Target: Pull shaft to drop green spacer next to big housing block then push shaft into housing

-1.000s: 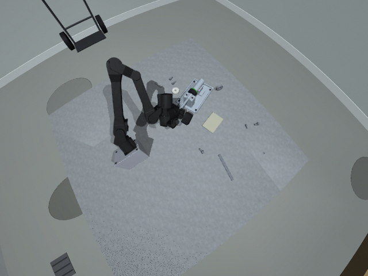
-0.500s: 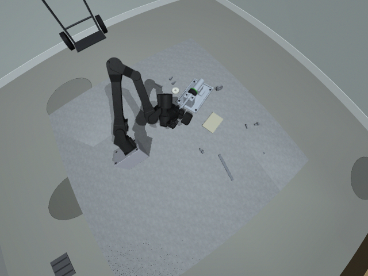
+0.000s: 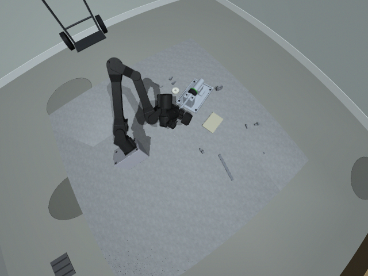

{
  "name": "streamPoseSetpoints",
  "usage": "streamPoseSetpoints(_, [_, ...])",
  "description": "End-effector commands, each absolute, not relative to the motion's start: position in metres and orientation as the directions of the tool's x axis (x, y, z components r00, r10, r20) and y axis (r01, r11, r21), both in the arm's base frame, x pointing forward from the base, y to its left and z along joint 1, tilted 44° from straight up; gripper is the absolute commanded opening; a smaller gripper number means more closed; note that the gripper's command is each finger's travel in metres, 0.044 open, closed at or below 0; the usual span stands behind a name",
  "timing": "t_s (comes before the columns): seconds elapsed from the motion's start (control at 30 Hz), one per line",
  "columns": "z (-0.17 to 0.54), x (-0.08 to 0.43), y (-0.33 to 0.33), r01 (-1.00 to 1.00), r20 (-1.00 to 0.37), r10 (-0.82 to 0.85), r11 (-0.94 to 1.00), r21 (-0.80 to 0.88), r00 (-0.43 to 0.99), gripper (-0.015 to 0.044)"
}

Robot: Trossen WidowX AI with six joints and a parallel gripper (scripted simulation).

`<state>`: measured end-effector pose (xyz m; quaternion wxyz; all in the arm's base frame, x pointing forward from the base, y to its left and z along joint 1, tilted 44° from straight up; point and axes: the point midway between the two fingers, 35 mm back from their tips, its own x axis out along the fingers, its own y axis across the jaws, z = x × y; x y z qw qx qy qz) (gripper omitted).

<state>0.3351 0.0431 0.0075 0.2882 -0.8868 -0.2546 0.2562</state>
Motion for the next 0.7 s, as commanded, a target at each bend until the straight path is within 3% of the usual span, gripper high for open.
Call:
streamPoseSetpoints(0.0, [0.0070,0.3338,0.0432,0.306,-0.308,0.600,-0.705,-0.639,0.738,0.0000])
streamPoseSetpoints(0.67, [0.0064,0.3320,0.0429,0.306,-0.309,0.600,-0.705,-0.639,0.738,0.0000])
